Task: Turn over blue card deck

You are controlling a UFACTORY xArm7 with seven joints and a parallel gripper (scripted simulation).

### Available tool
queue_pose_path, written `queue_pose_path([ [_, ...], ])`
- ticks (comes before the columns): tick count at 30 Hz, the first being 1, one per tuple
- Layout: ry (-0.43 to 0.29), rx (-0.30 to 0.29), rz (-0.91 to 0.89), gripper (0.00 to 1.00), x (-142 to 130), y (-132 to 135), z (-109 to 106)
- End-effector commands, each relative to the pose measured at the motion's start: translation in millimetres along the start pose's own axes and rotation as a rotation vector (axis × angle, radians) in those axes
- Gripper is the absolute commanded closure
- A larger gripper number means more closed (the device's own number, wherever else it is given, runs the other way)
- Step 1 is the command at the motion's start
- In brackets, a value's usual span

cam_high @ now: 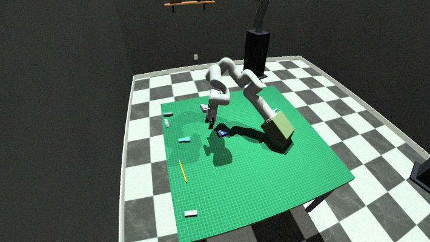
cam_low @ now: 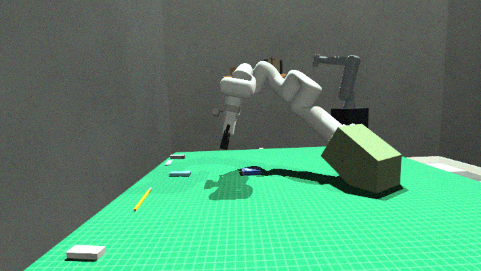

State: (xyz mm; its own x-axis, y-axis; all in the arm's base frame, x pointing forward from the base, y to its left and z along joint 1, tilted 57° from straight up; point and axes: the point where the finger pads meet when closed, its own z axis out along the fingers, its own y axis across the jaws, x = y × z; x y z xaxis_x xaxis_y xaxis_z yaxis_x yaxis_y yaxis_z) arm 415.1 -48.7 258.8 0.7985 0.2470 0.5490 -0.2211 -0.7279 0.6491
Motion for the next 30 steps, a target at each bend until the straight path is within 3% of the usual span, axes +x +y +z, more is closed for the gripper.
queue_pose_path([
  [1,-0.214,-0.108,-0.082,0.00,-68.1,-5.5,6.1],
  [5,-0.245,-0.126,-0.095,0.00,-115.1,-6.2,9.1],
  [8,-0.251,-0.130,-0.098,0.00,-121.0,-6.0,9.2],
  [30,-0.254,-0.131,-0.099,0.00,-122.1,-5.9,9.1],
])
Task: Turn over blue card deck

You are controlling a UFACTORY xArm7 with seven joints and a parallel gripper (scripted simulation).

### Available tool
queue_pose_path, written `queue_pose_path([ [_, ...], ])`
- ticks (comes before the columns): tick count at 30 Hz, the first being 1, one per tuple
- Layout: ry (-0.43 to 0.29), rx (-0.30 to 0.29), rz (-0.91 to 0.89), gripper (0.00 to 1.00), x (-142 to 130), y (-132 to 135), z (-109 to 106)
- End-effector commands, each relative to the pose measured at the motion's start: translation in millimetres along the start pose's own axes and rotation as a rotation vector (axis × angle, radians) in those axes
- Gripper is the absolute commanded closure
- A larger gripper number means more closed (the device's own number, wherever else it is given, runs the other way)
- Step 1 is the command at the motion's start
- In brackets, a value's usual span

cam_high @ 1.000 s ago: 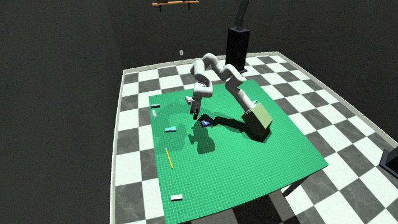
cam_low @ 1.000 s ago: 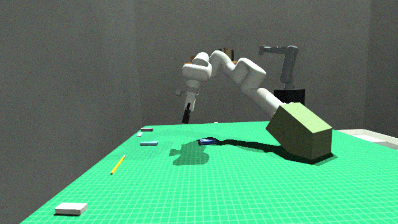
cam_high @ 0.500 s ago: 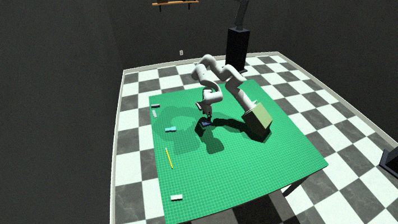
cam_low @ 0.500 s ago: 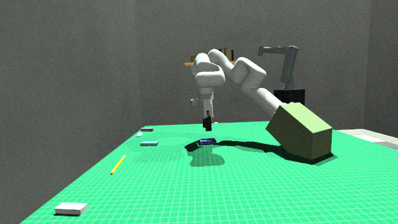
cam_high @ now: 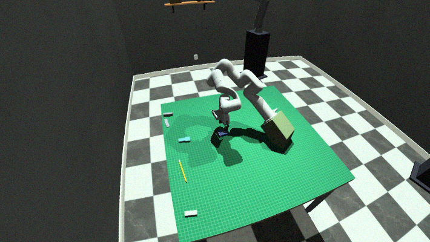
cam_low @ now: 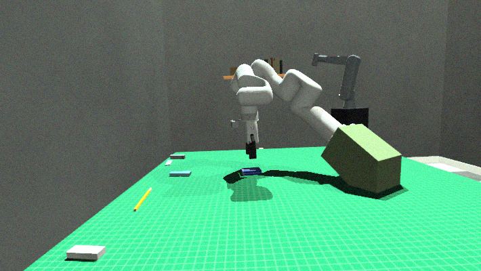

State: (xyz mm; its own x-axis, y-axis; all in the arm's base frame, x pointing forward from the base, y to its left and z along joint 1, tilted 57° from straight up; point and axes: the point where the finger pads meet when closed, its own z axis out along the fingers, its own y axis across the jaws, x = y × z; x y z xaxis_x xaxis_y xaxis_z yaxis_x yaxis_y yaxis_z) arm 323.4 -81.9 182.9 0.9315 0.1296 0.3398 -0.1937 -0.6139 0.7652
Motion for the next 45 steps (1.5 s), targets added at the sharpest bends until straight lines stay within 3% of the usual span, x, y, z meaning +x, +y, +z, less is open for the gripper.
queue_pose_path([
  [1,0.003,0.002,-0.001,0.00,0.9,-0.8,-1.1],
  [4,0.003,0.002,-0.001,0.00,-1.8,-1.0,-1.2],
  [9,0.003,0.002,-0.001,0.00,-31.0,-0.9,-1.3],
  [13,0.003,0.002,-0.001,0.00,-33.7,-0.7,-1.2],
  [14,0.003,0.002,-0.001,0.20,-33.7,-0.7,-1.2],
  [45,0.003,0.002,-0.001,0.20,-33.7,-0.7,-1.2],
])
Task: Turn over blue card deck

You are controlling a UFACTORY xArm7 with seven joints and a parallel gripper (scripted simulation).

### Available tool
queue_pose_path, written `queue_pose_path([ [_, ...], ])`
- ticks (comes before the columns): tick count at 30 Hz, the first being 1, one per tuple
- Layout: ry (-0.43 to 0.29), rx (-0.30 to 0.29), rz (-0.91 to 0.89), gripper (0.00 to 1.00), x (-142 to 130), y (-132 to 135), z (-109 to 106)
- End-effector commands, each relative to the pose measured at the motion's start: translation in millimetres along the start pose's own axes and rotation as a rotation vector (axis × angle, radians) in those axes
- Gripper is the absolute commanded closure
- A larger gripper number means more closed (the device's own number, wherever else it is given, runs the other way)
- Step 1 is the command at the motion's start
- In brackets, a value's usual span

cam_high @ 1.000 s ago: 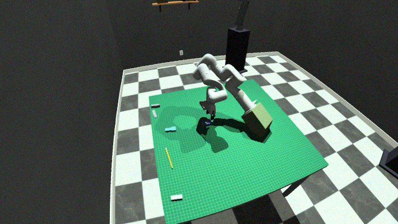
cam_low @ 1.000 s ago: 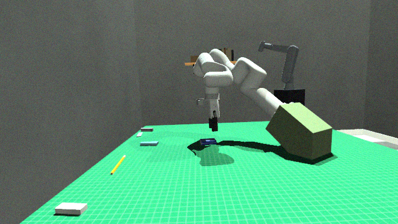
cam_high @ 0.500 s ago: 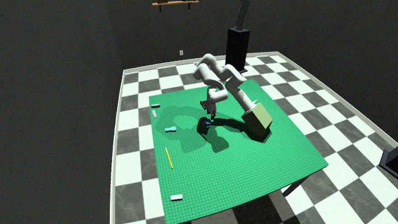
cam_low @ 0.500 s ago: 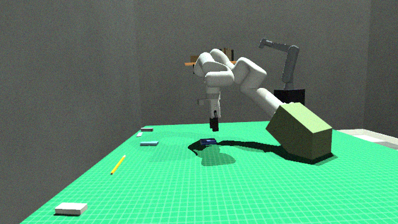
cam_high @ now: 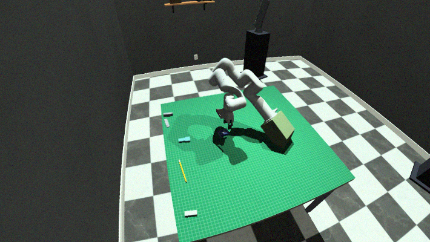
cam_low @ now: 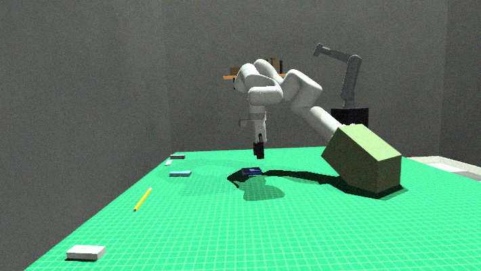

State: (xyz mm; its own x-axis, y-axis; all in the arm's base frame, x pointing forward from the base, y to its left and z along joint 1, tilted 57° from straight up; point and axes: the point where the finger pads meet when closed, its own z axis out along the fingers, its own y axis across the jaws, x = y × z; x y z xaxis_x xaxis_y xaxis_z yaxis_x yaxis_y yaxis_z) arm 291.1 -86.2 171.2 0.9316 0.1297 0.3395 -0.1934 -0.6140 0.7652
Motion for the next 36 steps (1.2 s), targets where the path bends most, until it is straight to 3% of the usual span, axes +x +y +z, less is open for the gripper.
queue_pose_path([
  [1,0.003,0.002,0.000,0.20,0.9,-0.7,-1.0],
  [36,0.003,0.002,0.000,0.20,0.9,-0.8,18.7],
])
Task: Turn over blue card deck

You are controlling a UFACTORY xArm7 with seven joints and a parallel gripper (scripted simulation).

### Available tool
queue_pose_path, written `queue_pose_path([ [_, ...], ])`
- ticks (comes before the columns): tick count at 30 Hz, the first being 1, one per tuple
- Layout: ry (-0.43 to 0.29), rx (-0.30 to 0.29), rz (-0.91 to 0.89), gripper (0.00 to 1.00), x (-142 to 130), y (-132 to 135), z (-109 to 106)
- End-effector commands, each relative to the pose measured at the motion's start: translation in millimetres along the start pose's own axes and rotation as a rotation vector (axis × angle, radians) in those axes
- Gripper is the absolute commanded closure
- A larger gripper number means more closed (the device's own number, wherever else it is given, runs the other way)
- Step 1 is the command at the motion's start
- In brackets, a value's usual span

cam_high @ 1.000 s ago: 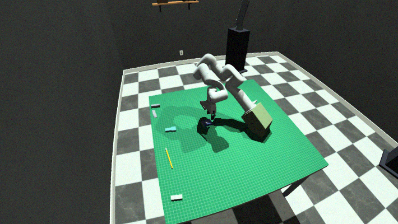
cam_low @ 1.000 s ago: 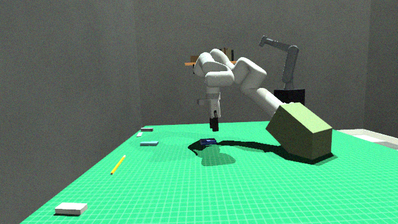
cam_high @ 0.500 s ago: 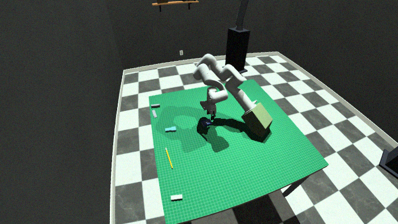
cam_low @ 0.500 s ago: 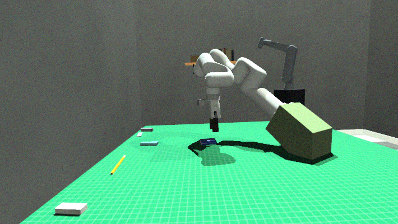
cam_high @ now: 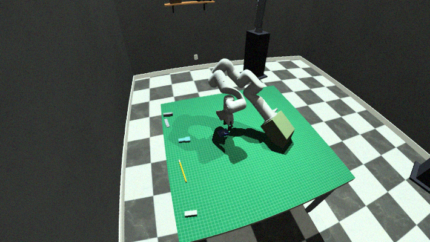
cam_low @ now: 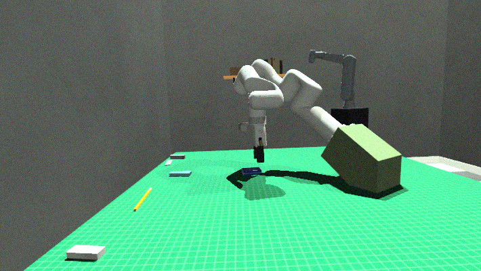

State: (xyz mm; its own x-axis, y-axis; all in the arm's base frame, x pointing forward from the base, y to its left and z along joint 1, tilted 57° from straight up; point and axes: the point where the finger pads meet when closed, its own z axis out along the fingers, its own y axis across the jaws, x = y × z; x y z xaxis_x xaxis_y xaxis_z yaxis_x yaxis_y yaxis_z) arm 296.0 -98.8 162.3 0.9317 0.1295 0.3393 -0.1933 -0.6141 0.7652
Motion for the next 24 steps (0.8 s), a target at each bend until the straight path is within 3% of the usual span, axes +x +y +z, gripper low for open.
queue_pose_path([
  [1,0.004,0.001,0.000,0.20,1.0,-0.8,3.7],
  [24,0.003,0.001,0.000,0.20,1.0,-0.9,20.1],
])
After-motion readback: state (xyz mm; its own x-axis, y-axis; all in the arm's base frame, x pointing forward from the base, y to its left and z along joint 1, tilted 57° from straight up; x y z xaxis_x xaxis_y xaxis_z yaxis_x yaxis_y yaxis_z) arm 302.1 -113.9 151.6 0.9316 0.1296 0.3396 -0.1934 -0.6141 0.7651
